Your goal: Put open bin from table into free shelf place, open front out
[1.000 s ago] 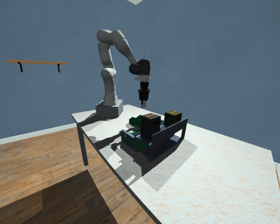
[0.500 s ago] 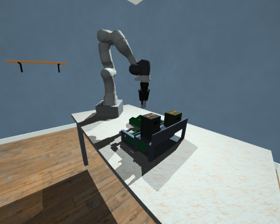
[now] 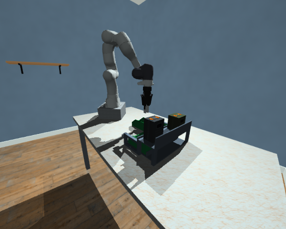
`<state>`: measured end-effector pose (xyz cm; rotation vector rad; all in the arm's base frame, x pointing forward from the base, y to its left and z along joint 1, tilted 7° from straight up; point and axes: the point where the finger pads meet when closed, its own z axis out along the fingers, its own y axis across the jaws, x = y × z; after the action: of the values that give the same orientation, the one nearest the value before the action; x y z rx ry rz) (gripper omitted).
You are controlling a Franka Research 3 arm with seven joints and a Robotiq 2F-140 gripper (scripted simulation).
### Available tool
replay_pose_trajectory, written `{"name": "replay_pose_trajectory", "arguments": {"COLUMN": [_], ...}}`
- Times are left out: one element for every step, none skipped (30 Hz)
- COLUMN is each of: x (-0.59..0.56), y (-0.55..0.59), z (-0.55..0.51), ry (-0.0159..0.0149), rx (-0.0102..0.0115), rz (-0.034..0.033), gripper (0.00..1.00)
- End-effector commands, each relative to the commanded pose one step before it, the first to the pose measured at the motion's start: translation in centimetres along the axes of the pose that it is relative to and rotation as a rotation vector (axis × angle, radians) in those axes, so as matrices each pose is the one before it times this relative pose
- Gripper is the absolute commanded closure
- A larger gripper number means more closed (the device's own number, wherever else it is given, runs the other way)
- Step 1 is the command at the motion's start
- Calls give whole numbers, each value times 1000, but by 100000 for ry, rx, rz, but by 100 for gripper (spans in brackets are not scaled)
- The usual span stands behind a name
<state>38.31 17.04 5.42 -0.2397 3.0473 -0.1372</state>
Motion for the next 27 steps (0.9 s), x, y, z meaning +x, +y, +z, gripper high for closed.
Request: {"name": "replay_pose_trajectory", "arguments": {"x": [-202,0,0,0,0,0,0,0,-1,0,0,0,0,0,0,0,0,0,0,0,0,0,0,0,0,0,0], "y": [235,0,0,0,0,-1,0,0,1,0,0,0,-1,0,0,-1,0,0,0,-1,0,0,0,0,0,0,0], "z": [750,212,211,209,206,203,0,0,197,193,187,180,173,164,156,147,138,128,118,108,98,87,77,0,0,67,57], "ry": [-751,0,0,0,0,-1,0,0,1,0,0,0,-1,0,0,0,0,0,0,0,0,0,0,0,0,0,0], "rx": [-931,0,0,0,-1,1,0,0,-1,0,0,-1,1,-1,0,1,0,-1,0,1,0,-1,0,0,0,0,0], "rz": [-350,0,0,0,0,0,0,0,0,0,0,0,0,0,0,0,0,0,0,0,0,0,0,0,0,0,0], "gripper": [85,85,85,85,85,85,85,85,85,85,85,85,85,85,85,85,85,85,85,85,85,85,85,85,85,85,85]}}
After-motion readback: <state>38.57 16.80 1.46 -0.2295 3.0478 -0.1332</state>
